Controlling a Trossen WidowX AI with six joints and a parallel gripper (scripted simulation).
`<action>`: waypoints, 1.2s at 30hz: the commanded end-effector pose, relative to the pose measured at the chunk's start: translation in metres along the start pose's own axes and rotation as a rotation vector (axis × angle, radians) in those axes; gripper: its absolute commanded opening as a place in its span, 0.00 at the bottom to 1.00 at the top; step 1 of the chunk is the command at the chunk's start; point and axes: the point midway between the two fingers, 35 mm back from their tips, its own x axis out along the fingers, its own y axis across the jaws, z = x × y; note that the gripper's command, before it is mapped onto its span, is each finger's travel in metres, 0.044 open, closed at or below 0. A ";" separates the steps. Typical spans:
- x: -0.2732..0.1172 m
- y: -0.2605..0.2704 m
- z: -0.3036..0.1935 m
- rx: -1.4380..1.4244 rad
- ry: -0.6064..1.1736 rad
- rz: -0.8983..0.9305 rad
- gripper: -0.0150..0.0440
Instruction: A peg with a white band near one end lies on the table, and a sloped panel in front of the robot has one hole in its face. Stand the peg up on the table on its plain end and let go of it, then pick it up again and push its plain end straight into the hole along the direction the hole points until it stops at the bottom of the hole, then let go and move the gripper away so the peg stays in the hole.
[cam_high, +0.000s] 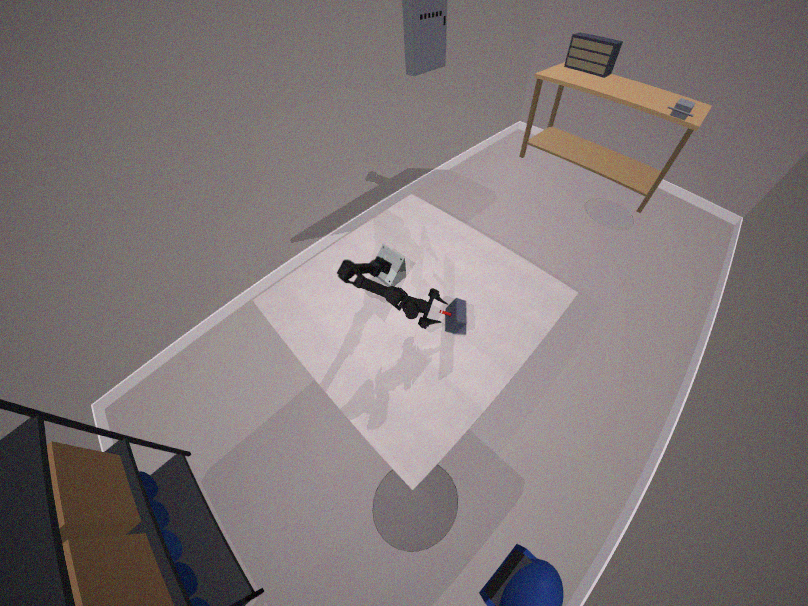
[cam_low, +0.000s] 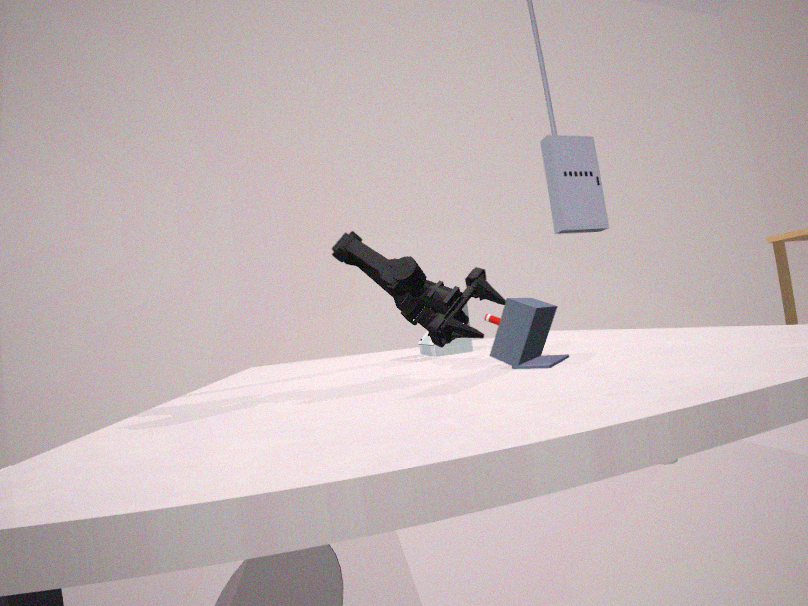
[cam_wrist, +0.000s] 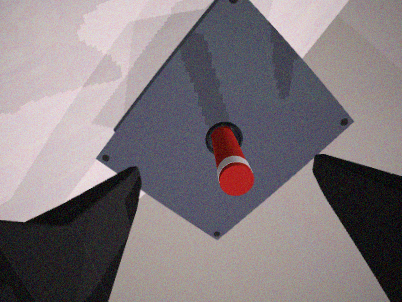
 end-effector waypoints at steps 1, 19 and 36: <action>-0.006 -0.001 -0.001 -0.005 0.002 -0.004 1.00; -0.027 0.001 -0.002 -0.004 0.004 -0.002 1.00; -0.046 0.002 -0.003 -0.003 0.007 -0.001 1.00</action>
